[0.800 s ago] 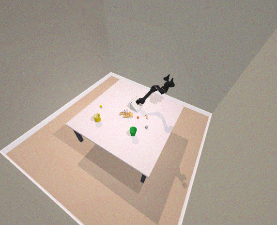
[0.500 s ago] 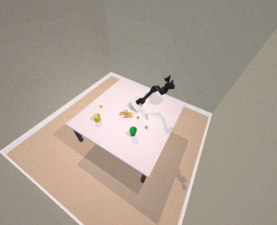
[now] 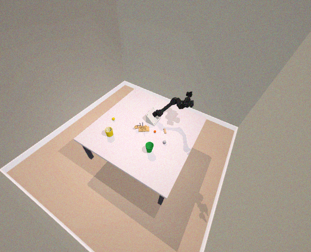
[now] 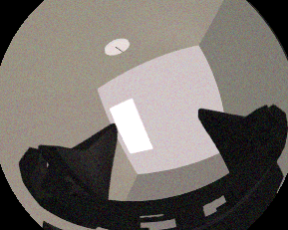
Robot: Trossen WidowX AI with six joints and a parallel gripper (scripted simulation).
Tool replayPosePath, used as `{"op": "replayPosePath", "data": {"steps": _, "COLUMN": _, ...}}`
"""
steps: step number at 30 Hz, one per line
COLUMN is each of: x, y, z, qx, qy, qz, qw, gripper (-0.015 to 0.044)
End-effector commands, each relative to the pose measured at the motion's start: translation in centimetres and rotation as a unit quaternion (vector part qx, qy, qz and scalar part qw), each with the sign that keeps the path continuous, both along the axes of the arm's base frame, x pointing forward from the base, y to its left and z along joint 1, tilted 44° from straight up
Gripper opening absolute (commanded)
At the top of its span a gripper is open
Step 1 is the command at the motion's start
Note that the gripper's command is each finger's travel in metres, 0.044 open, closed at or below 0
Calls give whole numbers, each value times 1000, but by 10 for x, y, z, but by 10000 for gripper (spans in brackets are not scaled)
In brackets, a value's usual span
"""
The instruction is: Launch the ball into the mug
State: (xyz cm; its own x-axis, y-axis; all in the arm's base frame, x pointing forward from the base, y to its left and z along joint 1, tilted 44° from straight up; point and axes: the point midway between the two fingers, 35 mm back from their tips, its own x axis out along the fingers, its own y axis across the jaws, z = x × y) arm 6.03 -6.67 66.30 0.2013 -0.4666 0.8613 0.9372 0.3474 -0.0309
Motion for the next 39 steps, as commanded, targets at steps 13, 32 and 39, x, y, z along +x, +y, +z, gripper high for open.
{"op": "replayPosePath", "data": {"steps": 13, "x": 113, "y": 12, "z": -33, "qx": -89, "qy": 225, "qz": -90, "qw": 966, "gripper": 440}}
{"op": "replayPosePath", "data": {"steps": 32, "x": 219, "y": 9, "z": -103, "qx": -191, "qy": 443, "qz": -146, "qw": 864, "gripper": 440}}
{"op": "replayPosePath", "data": {"steps": 39, "x": 260, "y": 4, "z": -145, "qx": -240, "qy": 529, "qz": -154, "qw": 800, "gripper": 440}}
